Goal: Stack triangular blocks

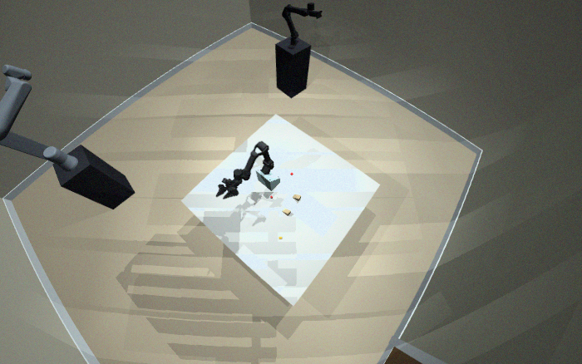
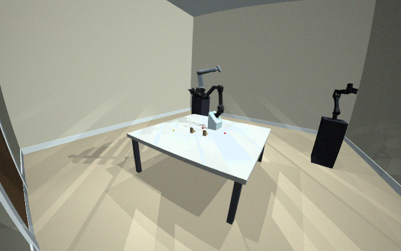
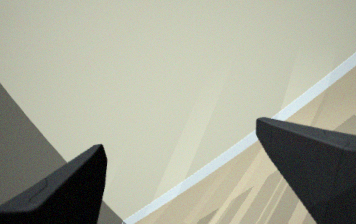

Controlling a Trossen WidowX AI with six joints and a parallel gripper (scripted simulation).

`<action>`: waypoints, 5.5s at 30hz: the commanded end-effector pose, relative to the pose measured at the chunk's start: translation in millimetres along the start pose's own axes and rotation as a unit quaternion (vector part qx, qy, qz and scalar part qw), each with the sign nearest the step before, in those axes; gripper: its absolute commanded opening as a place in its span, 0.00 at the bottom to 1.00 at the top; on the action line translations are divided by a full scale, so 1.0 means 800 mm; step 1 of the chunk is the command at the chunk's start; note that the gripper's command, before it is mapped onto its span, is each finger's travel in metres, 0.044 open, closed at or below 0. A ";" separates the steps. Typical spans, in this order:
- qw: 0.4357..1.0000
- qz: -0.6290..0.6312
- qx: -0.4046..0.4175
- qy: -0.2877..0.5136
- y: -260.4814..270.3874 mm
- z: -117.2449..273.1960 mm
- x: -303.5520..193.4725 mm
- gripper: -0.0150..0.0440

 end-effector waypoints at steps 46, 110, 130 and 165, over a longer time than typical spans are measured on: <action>0.513 -0.324 -0.741 0.287 0.249 0.294 -0.427 1.00; 0.512 -0.323 -0.742 0.288 0.192 0.331 -0.516 1.00; 0.511 -0.323 -0.743 0.288 0.183 0.337 -0.527 0.51; 0.543 -0.267 -0.706 0.369 0.204 0.326 -0.499 0.25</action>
Point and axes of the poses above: the point midway between the two fingers, 35 mm back from their tips, its own z axis back along the fingers, its own y axis across the jaws, x = y × z, the point moved 6 cm from there along z, back along the fingers, and after that the axes turned 5 degrees about -z, right-handed, at the moved point
